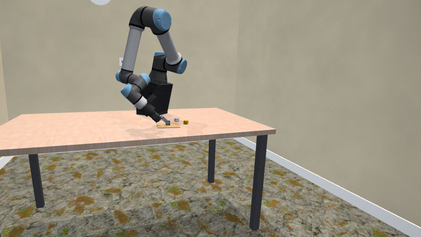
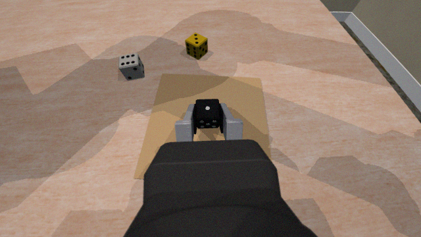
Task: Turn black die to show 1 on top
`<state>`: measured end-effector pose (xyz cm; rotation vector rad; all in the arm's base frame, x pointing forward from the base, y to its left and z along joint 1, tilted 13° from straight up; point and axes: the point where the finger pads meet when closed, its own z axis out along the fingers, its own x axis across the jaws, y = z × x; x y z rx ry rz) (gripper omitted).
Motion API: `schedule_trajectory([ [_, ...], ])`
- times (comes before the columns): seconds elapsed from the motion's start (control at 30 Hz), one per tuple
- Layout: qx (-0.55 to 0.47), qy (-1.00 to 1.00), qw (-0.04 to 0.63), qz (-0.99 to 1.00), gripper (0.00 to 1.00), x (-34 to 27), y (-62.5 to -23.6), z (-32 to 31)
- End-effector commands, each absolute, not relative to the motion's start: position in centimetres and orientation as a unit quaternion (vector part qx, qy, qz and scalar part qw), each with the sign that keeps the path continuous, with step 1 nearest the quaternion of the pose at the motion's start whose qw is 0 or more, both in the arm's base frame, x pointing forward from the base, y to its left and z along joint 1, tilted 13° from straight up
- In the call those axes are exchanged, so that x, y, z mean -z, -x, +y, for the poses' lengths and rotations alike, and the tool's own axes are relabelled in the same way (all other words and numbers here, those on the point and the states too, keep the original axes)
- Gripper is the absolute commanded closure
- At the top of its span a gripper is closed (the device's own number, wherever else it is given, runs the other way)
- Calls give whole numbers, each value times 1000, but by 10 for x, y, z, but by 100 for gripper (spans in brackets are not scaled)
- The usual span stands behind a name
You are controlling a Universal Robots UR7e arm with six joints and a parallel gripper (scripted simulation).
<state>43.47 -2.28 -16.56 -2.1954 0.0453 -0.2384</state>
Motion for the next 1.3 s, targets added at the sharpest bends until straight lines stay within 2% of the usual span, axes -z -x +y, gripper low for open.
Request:
schedule_trajectory([
  [0.0,97,888,449,18,51,165,-435,-23],
  [1.03,97,888,449,18,51,165,-435,-23],
  [1.07,97,888,449,18,45,165,-435,-23],
  [1.13,97,888,449,18,45,165,-435,-23],
  [1.17,97,888,449,18,39,165,-435,-23],
  [1.27,97,888,449,18,39,165,-435,-23],
])
